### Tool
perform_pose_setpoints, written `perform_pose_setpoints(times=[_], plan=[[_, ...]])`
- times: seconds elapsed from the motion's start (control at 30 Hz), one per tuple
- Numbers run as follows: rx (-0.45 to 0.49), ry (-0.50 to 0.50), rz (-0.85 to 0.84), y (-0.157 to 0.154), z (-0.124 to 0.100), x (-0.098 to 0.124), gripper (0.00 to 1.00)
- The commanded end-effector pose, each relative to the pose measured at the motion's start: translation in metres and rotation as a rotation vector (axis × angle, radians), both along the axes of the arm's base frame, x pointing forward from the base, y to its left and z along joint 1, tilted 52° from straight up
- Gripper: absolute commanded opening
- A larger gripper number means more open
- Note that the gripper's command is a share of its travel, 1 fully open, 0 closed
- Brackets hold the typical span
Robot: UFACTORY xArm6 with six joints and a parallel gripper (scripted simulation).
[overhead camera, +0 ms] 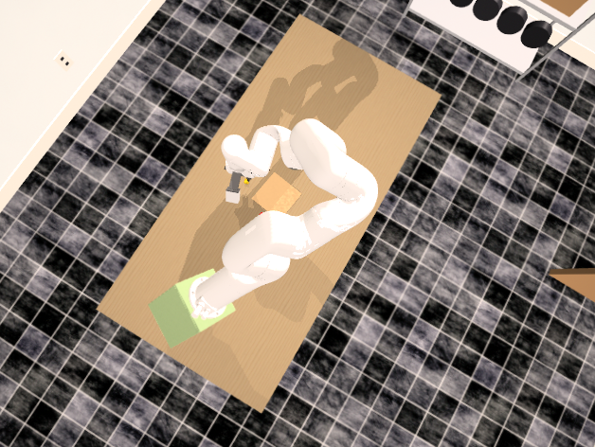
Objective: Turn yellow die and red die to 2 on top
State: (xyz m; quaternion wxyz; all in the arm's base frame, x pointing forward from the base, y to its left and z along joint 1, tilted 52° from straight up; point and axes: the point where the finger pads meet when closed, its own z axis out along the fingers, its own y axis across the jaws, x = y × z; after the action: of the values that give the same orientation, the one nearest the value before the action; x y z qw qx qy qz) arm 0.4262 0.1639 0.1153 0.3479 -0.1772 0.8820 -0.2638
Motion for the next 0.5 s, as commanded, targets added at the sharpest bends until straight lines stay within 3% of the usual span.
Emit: perform_pose_setpoints(times=[0.0,0.47], plan=[[0.001,-0.001,0.001,0.0008,0.0007,0.0001,0.31],[0.001,-0.001,0.001,0.0004,-0.0002,0.0012,0.31]])
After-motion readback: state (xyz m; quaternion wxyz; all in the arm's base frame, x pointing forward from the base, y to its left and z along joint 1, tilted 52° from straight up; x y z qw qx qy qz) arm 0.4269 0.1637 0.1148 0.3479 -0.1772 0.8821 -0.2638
